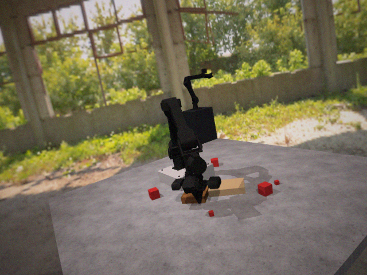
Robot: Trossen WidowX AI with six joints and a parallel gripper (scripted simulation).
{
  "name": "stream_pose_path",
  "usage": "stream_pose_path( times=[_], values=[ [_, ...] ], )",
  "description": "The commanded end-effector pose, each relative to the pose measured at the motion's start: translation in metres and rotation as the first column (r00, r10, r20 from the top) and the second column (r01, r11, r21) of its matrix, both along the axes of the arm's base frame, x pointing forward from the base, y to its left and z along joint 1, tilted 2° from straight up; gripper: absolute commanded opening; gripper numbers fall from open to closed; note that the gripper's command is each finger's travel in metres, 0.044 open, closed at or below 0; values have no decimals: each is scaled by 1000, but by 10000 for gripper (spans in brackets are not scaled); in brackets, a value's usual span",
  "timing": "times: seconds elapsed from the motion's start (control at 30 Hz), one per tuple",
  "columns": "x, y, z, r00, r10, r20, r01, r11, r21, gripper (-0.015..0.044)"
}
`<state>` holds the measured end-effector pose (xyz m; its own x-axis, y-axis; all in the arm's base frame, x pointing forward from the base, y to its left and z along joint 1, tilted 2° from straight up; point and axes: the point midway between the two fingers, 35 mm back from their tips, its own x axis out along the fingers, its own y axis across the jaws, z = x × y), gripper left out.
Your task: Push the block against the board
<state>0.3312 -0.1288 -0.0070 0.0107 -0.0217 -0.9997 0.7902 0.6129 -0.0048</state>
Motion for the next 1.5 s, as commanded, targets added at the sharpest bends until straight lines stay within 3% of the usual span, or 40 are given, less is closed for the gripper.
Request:
stream_pose_path(
  times=[0.0, 1.1, 1.47],
  values=[
    [-4, 1, -13, 1000, 24, -10, -24, 1000, 3, 0],
    [-33, 42, -14, 1000, 24, -12, -24, 1000, 7, 0],
    [-23, 32, -13, 1000, 24, -11, -24, 1000, 6, 0]
  ],
)
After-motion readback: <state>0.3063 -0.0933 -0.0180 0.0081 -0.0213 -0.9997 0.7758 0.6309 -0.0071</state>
